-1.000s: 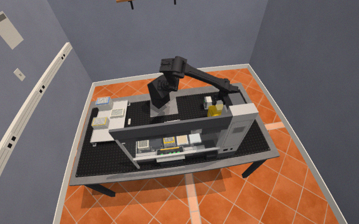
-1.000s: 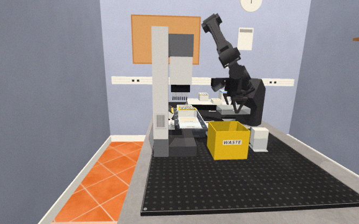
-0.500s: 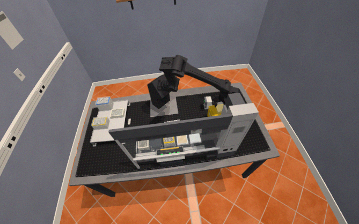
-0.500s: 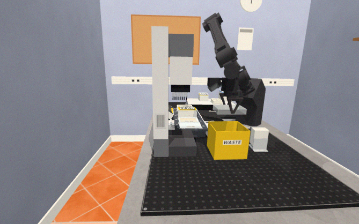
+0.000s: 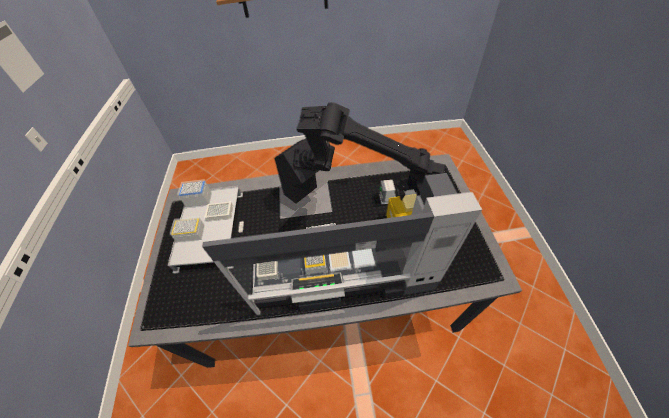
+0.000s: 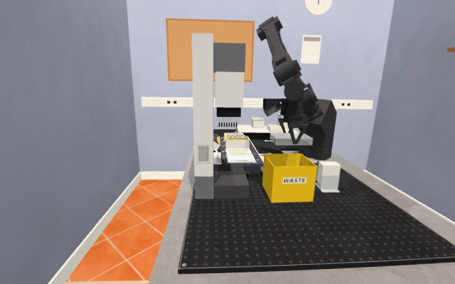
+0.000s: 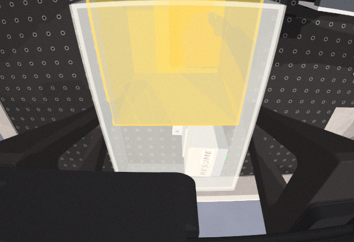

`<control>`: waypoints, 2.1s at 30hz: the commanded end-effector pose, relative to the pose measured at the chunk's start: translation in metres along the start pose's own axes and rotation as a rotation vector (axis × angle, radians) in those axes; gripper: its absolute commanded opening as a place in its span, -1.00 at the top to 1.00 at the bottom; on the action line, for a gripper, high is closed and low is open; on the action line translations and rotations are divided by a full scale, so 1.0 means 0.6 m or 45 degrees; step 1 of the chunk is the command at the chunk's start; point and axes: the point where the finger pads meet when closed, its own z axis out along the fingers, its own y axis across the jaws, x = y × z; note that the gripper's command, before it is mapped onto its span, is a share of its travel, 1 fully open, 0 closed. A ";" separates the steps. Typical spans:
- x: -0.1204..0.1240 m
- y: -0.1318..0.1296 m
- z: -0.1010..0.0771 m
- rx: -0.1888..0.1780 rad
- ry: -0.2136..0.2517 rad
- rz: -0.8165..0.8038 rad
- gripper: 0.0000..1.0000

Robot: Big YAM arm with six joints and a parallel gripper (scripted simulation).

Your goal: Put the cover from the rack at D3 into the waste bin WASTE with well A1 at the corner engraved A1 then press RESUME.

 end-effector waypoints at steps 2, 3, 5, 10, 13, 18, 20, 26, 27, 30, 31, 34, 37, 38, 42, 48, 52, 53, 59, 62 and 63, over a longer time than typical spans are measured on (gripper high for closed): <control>-0.016 0.022 -0.017 -0.041 -0.016 0.019 1.00; -0.016 0.022 -0.017 -0.041 -0.016 0.019 1.00; -0.014 0.038 -0.020 -0.050 -0.010 0.012 1.00; -0.016 0.023 -0.017 -0.041 -0.016 0.019 1.00; -0.015 0.023 -0.017 -0.041 -0.016 0.019 1.00; -0.015 0.023 -0.017 -0.041 -0.016 0.019 1.00; -0.015 0.023 -0.017 -0.041 -0.016 0.019 1.00; -0.015 0.023 -0.017 -0.041 -0.016 0.019 1.00; -0.015 0.023 -0.017 -0.041 -0.016 0.019 1.00; -0.010 0.022 0.003 -0.024 -0.012 0.006 1.00; -0.006 0.012 0.013 -0.006 -0.009 -0.002 1.00; -0.004 0.009 0.017 -0.002 -0.008 -0.004 1.00; -0.004 0.008 0.026 -0.003 -0.007 -0.004 1.00; -0.004 0.008 0.029 -0.003 -0.007 -0.004 1.00; -0.007 0.010 0.038 -0.006 -0.009 -0.002 1.00; -0.007 0.009 0.055 -0.005 -0.009 -0.003 1.00; -0.008 0.010 0.060 -0.007 -0.009 -0.002 1.00; -0.006 0.007 0.065 -0.002 -0.007 -0.004 1.00; -0.008 0.008 0.080 -0.006 -0.009 -0.002 1.00; -0.006 0.006 0.090 -0.002 -0.007 -0.004 1.00; -0.006 0.006 0.093 -0.002 -0.007 -0.004 1.00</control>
